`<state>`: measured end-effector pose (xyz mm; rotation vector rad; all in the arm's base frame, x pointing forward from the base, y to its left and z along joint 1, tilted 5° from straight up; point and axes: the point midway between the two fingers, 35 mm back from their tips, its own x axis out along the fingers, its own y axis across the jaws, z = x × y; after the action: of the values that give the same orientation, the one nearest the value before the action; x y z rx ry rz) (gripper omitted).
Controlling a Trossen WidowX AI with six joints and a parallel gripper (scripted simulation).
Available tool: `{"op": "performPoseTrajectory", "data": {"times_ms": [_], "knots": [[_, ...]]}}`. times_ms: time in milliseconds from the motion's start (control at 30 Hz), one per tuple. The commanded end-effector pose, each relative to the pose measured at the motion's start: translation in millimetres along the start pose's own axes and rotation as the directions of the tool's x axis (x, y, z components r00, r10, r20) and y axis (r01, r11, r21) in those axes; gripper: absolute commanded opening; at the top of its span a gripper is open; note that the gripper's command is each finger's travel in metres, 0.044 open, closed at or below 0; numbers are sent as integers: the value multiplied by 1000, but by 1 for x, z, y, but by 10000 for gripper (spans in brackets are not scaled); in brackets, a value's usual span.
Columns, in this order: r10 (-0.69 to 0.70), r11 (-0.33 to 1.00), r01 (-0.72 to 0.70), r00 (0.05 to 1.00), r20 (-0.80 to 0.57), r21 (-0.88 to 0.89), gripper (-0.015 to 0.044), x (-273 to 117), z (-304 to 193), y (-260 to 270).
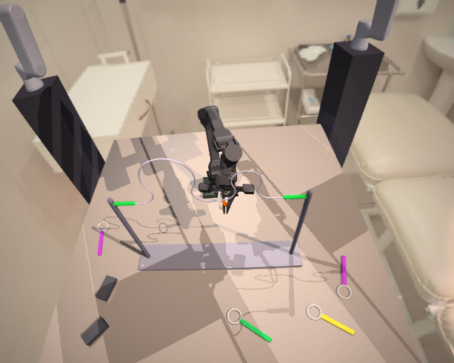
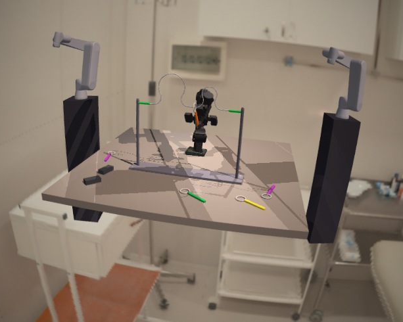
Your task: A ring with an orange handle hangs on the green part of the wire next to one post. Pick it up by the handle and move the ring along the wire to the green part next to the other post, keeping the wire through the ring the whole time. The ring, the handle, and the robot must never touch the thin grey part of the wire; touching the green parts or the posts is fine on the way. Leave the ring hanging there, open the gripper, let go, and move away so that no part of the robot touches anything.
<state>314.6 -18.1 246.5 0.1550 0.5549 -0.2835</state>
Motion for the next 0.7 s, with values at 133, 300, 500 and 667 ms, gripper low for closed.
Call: {"op": "performPoseTrajectory", "data": {"times_ms": [133, 300, 500, 667], "knots": [[43, 996, -42, 999, -4, 82, -150, -3, 2, 18], [86, 984, -84, 996, -8, 157, -150, -5, 4, 32], [148, 955, -141, 989, -8, 262, -150, -10, 8, 51], [205, 914, -191, 979, -2, 357, -150, -15, 13, 67]]}}
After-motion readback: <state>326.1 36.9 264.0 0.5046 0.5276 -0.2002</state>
